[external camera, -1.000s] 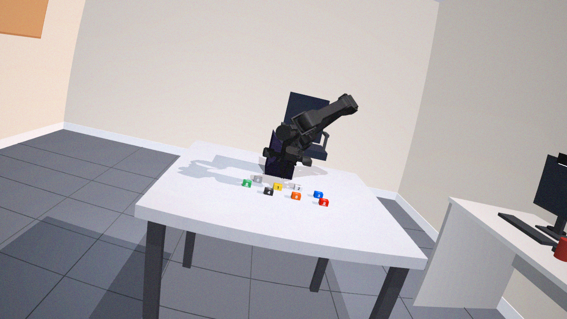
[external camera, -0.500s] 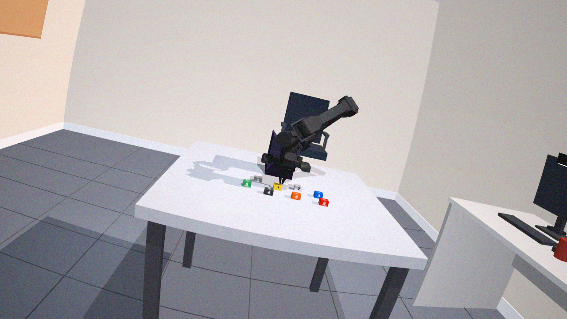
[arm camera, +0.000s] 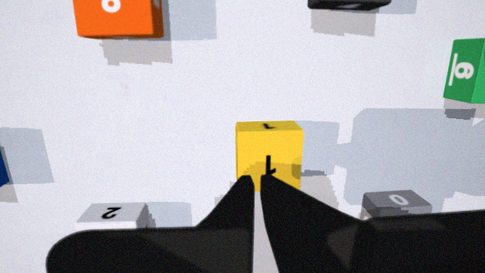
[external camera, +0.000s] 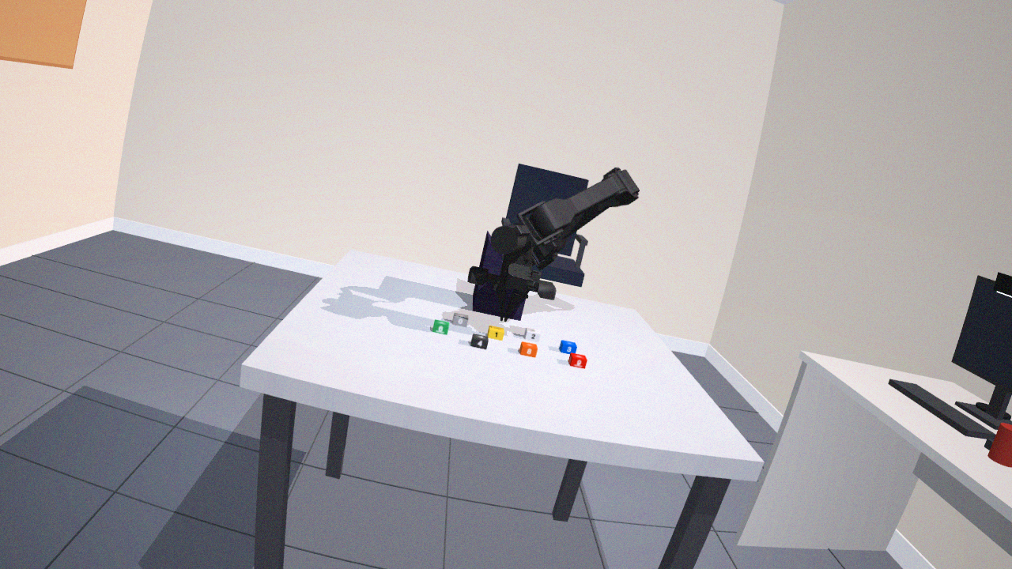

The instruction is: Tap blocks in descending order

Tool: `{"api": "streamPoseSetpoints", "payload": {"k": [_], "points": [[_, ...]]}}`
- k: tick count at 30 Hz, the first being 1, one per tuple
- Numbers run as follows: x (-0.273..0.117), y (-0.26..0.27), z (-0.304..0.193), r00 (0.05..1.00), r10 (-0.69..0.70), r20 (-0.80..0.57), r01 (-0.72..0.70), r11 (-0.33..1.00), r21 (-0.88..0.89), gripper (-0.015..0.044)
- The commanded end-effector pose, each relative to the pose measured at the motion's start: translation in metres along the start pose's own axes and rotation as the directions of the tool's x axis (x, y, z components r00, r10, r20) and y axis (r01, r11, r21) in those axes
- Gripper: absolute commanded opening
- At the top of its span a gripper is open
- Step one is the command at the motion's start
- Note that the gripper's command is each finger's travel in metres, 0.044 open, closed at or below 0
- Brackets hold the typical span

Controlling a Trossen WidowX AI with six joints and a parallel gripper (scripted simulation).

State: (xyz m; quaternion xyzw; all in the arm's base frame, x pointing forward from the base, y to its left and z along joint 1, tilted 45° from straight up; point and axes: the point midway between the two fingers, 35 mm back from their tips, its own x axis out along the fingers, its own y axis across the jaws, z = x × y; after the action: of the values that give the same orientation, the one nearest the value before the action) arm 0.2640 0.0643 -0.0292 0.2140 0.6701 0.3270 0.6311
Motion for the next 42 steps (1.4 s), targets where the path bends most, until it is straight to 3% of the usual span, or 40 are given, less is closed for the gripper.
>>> {"api": "streamPoseSetpoints", "payload": {"k": [1, 7, 13, 19, 25, 27, 31, 42], "points": [[-0.009, 0.0, 0.001, 1.0, -0.006, -0.001, 0.006, 1.0, -0.01, 0.002], [-0.085, 0.0, 0.001, 1.0, -0.009, -0.001, 0.009, 1.0, -0.009, 0.002], [-0.087, -0.002, 0.0, 1.0, -0.01, -0.001, 0.01, 1.0, -0.009, 0.002], [-0.089, -0.087, -0.034, 1.0, -0.016, -0.002, 0.016, 1.0, -0.008, 0.002], [-0.089, -0.096, -0.04, 1.0, -0.014, -0.002, 0.014, 1.0, -0.009, 0.002], [-0.075, -0.097, -0.038, 1.0, -0.015, -0.003, 0.015, 1.0, -0.01, 0.002], [-0.011, -0.097, -0.04, 1.0, -0.012, -0.001, 0.012, 1.0, -0.01, 0.002], [0.0, -0.097, -0.04, 1.0, -0.011, -0.001, 0.011, 1.0, -0.01, 0.002]]}}
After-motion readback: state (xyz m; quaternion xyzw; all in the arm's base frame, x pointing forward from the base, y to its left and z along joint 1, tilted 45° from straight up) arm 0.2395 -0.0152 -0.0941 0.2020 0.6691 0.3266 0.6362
